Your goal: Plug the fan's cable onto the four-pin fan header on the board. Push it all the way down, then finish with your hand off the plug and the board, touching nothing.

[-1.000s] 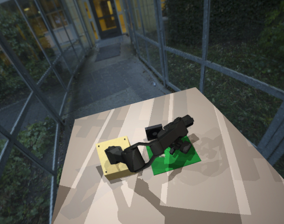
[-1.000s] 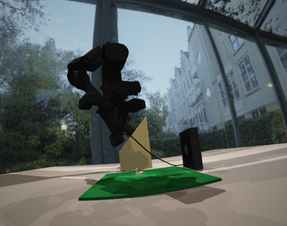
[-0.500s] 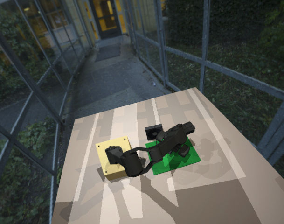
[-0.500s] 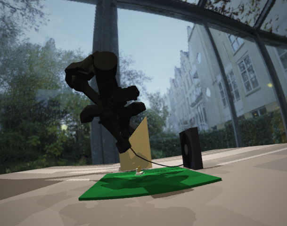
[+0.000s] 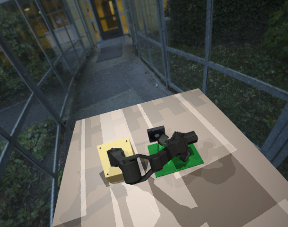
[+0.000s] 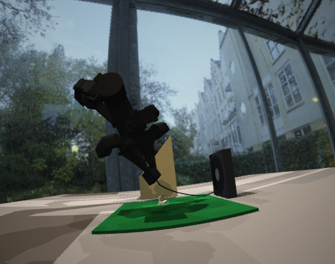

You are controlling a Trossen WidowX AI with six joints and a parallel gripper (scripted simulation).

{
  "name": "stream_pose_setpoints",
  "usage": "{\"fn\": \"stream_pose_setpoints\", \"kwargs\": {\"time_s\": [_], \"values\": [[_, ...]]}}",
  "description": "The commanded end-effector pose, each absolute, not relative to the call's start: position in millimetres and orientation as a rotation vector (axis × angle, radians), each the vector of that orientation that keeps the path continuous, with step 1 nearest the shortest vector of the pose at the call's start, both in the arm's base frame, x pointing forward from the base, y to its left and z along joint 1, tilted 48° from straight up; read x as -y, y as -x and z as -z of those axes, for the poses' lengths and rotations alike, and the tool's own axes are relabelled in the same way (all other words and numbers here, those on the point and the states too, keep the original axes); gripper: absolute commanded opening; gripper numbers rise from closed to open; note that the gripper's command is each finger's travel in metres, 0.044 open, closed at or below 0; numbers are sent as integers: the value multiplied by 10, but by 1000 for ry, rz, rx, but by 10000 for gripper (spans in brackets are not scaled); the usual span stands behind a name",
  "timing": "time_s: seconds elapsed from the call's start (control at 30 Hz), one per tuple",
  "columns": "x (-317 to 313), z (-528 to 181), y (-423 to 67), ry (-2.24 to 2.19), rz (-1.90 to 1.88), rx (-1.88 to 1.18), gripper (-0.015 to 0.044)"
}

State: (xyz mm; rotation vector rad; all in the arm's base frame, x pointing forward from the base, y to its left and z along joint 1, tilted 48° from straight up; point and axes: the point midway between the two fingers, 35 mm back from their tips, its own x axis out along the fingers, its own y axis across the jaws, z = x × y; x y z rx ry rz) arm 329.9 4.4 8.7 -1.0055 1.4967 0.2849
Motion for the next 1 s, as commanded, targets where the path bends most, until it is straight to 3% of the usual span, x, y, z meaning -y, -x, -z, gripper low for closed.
{"fn": "stream_pose_setpoints", "kwargs": {"time_s": [0.0,0.97], "values": [[-25,-32,-3271,971,-331,-1478,0],[36,82,-3293,812,-554,-1226,0]]}}
